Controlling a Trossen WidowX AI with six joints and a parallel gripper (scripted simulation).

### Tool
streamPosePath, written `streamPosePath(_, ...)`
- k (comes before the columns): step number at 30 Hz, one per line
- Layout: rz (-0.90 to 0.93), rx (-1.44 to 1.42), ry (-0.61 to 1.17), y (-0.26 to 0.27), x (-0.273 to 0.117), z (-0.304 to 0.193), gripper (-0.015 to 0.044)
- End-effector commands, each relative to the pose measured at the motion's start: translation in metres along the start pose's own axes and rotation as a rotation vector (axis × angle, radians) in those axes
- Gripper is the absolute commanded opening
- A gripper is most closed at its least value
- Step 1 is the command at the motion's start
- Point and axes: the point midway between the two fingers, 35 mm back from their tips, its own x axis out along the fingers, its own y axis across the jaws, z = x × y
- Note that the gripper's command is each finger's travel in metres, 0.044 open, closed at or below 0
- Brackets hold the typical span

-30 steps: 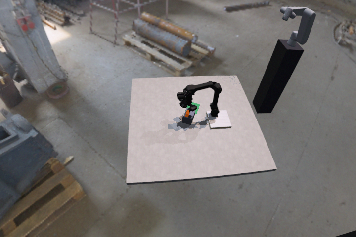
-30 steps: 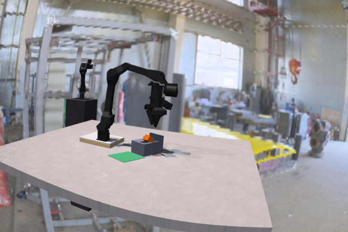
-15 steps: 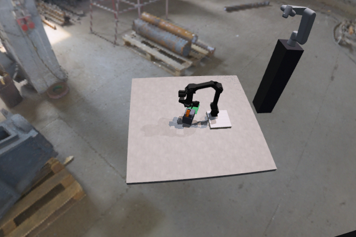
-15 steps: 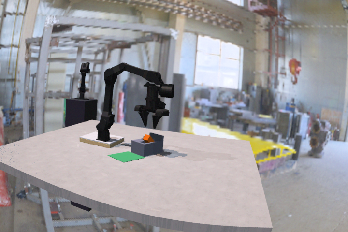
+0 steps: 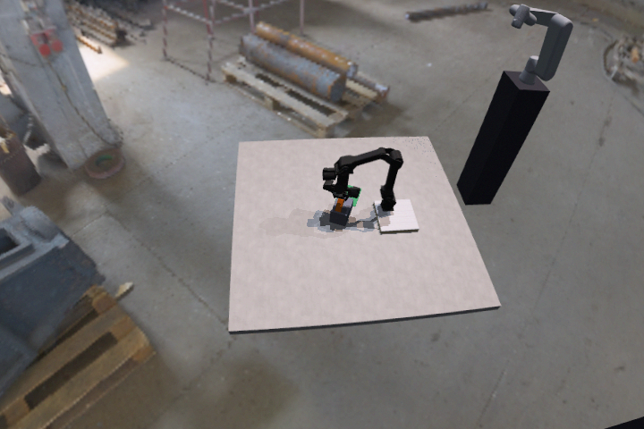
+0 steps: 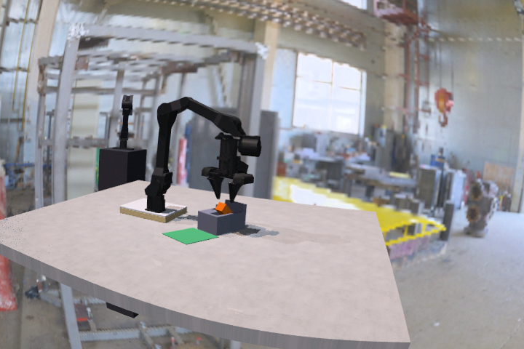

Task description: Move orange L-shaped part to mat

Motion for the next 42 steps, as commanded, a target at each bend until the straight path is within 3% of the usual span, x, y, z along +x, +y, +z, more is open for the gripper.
streamPosePath(1, 0.005, -0.006, 0.006, 0.0, 0.007, -0.001, 0.028)
streamPosePath(22, 0.005, -0.006, 0.006, 0.002, 0.039, -0.002, 0.028)
streamPosePath(27, 0.001, -0.003, 0.0, 0.001, 0.035, -0.001, 0.0149)
streamPosePath(37, 0.001, -0.003, 0.0, 0.001, 0.035, -0.001, 0.0082)
streamPosePath(40, 0.001, -0.003, 0.0, 0.001, 0.035, -0.001, 0.0003)
streamPosePath(42, 0.001, -0.003, 0.0, 0.001, 0.035, -0.001, 0.0)
